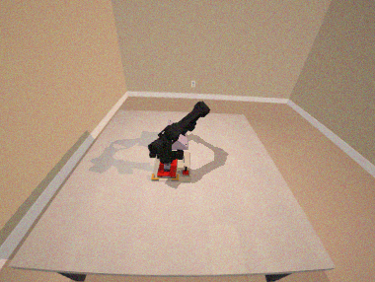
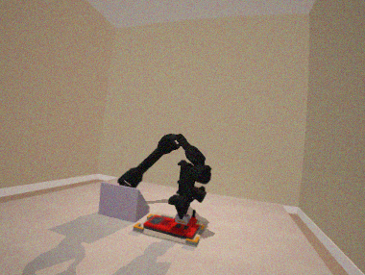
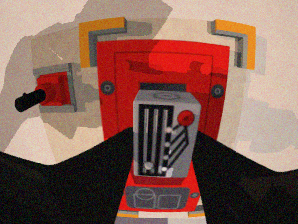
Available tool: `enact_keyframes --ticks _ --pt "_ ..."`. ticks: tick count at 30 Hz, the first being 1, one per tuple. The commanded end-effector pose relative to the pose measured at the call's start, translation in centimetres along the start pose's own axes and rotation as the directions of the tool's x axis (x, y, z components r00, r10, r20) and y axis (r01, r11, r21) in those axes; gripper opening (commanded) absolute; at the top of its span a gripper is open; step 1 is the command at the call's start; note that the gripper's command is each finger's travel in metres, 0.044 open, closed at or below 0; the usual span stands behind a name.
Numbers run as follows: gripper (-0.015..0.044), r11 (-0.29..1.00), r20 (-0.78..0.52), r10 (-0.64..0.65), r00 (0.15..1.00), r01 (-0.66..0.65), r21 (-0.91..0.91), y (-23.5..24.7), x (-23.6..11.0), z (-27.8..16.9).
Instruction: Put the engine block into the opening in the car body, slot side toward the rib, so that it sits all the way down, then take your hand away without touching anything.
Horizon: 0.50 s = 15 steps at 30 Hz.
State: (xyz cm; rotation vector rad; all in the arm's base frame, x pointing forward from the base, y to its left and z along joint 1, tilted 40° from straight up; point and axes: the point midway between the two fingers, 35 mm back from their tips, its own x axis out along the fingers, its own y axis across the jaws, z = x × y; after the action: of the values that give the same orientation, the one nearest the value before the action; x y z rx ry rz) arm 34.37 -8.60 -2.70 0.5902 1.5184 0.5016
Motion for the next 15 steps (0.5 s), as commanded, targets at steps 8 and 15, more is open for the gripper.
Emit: enact_keyframes --ticks 8,15 --pt "0.0159 0.999 -0.001 -0.003 1.000 0.003 -0.050 -0.09 0.29 -0.01" --pt "0.0159 1.000 -0.001 -0.003 1.000 0.003 -0.020 -0.09 0.44 -0.01"
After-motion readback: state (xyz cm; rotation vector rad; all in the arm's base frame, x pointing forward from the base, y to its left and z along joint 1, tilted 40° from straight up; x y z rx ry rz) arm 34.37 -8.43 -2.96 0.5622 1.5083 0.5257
